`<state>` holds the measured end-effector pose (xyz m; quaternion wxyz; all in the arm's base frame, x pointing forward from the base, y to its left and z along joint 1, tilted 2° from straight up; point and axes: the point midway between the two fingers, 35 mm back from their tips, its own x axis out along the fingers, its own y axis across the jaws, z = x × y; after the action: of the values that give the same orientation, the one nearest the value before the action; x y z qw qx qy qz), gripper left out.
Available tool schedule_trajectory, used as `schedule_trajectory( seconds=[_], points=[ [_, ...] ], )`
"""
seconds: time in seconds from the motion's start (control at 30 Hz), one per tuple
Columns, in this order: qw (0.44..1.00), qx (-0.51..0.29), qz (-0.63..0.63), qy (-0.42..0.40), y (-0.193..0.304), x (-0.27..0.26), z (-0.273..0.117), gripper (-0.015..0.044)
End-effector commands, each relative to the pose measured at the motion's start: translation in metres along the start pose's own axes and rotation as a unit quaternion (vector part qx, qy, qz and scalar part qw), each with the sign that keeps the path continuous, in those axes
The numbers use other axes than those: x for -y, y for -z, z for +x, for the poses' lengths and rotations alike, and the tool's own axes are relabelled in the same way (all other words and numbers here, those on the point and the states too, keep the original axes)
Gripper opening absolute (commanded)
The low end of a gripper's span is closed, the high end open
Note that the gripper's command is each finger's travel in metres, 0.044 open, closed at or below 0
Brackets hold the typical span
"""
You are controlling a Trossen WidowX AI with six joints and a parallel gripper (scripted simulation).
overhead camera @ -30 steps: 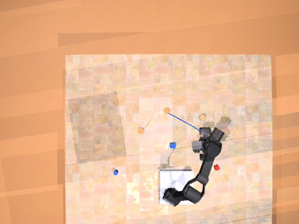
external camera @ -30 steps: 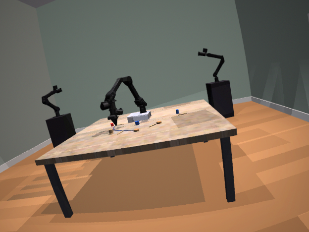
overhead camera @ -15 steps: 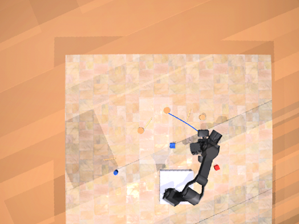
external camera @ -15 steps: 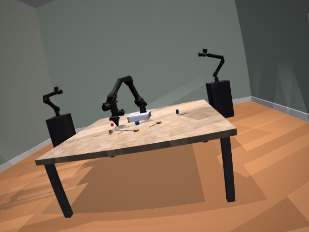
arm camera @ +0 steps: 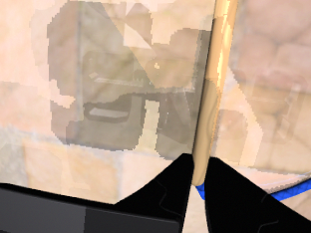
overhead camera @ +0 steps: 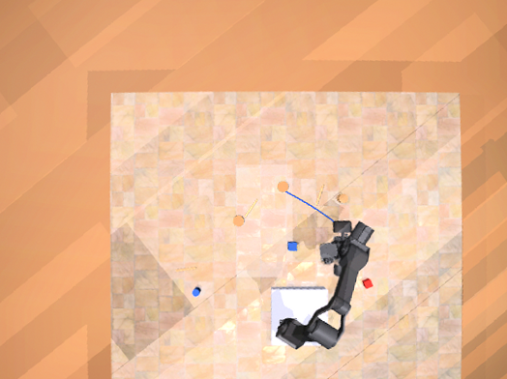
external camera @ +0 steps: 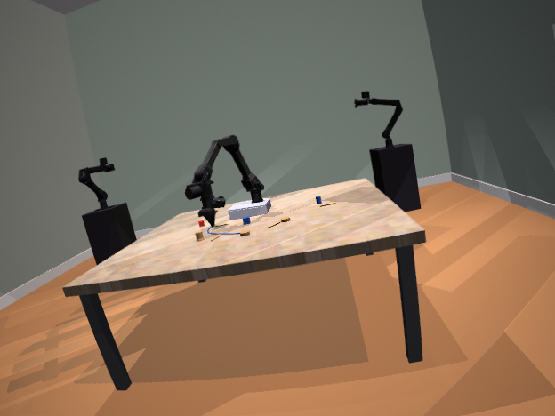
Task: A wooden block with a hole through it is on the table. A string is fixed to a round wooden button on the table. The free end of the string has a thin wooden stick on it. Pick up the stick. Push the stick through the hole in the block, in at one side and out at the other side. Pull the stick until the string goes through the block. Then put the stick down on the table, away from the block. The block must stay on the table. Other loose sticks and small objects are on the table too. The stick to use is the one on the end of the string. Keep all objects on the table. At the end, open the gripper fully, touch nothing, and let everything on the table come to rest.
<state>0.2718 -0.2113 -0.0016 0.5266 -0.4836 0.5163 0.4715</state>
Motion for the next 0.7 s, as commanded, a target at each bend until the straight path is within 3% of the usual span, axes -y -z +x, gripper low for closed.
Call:
schedule_trajectory(
  seconds=[0.0,0.67],
  points=[
    [1.000,-0.001,0.001,-0.002,-0.007,0.000,0.001,0.0000],
    [1.000,0.000,0.001,-0.002,-0.034,0.002,0.000,0.0000]
  ],
)
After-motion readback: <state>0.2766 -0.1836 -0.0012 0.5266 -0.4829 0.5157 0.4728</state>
